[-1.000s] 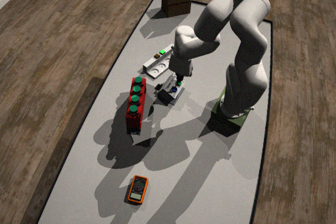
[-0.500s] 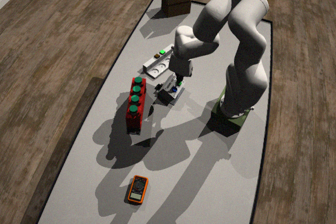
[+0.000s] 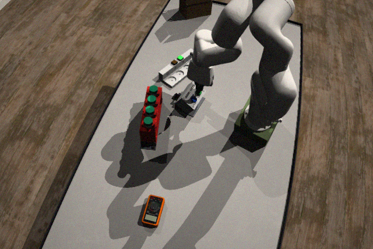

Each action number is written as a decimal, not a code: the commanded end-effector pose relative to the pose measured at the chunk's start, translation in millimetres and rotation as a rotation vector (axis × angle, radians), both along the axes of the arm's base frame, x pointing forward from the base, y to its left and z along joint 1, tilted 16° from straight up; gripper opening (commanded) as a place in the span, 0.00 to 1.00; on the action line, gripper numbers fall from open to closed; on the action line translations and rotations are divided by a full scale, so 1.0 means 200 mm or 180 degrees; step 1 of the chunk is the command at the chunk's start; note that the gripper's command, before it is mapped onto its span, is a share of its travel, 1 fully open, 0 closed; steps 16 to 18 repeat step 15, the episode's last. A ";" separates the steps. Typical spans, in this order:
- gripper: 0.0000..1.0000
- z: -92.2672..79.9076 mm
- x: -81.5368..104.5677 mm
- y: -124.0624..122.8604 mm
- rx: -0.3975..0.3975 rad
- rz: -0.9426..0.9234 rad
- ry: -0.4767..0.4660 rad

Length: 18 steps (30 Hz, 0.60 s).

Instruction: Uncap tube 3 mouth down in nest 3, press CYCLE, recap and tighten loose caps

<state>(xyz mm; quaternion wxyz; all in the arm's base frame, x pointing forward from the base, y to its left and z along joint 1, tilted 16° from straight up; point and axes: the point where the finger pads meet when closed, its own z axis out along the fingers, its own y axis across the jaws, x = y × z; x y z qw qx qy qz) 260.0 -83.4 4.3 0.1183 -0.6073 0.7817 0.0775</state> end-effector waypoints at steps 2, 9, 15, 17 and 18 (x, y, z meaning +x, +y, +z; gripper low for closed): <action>0.00 0.00 0.01 0.00 -0.0001 -0.0003 -0.0010; 0.00 -0.01 0.01 0.00 -0.0001 -0.0003 -0.0010; 0.00 -0.02 0.01 0.00 -0.0001 -0.0003 -0.0010; 0.00 -0.02 0.01 0.00 -0.0001 -0.0003 -0.0010; 0.00 -0.02 0.01 0.00 -0.0001 -0.0003 -0.0010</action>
